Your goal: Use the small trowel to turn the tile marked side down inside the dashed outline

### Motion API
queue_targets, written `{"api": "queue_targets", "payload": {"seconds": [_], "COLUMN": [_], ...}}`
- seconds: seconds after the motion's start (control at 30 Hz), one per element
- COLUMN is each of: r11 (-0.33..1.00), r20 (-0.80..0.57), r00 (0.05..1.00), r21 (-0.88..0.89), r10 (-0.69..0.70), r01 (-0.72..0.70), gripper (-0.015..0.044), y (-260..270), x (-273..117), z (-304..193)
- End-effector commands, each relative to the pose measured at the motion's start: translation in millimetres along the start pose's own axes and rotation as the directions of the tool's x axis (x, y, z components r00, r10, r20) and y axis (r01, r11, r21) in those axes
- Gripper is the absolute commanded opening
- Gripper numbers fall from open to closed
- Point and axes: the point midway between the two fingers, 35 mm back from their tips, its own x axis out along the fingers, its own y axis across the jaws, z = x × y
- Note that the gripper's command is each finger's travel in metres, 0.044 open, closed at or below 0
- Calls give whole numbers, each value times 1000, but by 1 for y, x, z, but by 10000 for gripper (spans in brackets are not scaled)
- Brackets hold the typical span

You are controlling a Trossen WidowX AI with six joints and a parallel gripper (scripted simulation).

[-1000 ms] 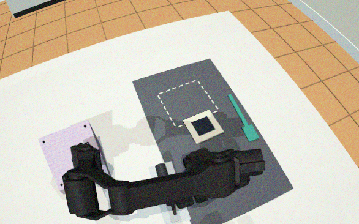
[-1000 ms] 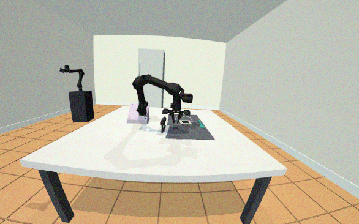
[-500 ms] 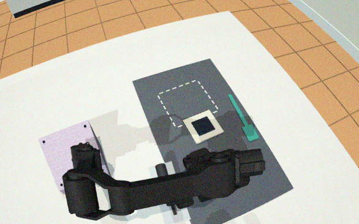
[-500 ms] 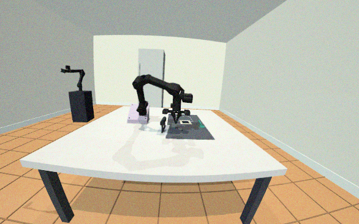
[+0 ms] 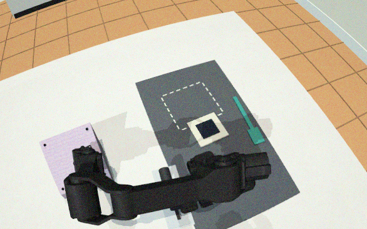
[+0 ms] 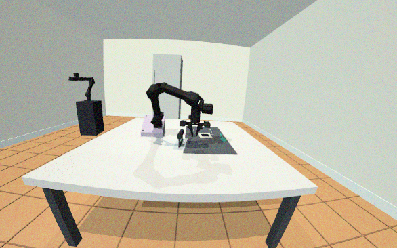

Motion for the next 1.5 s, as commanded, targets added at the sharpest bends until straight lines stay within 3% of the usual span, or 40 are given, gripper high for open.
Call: {"api": "queue_targets", "payload": {"seconds": [0.0,0.5,0.63,1.07,1.27,1.4,1.47], "r11": [1000,1000,1000,1000,1000,993,982], "r20": [0,0,0,0,0,2,2], "r00": [1000,1000,1000,1000,1000,1000,1000], "r21": [0,0,0,0,6,120,189], "r10": [0,0,0,0,0,1,1], "r01": [0,0,0,0,0,-1,-1], "gripper": [100,100,0,0,152,257,270], "y": [0,0,0,0,0,3,5], "x": [0,0,0,0,0,-2,-3], "z": [0,0,0,0,0,4,6]}}
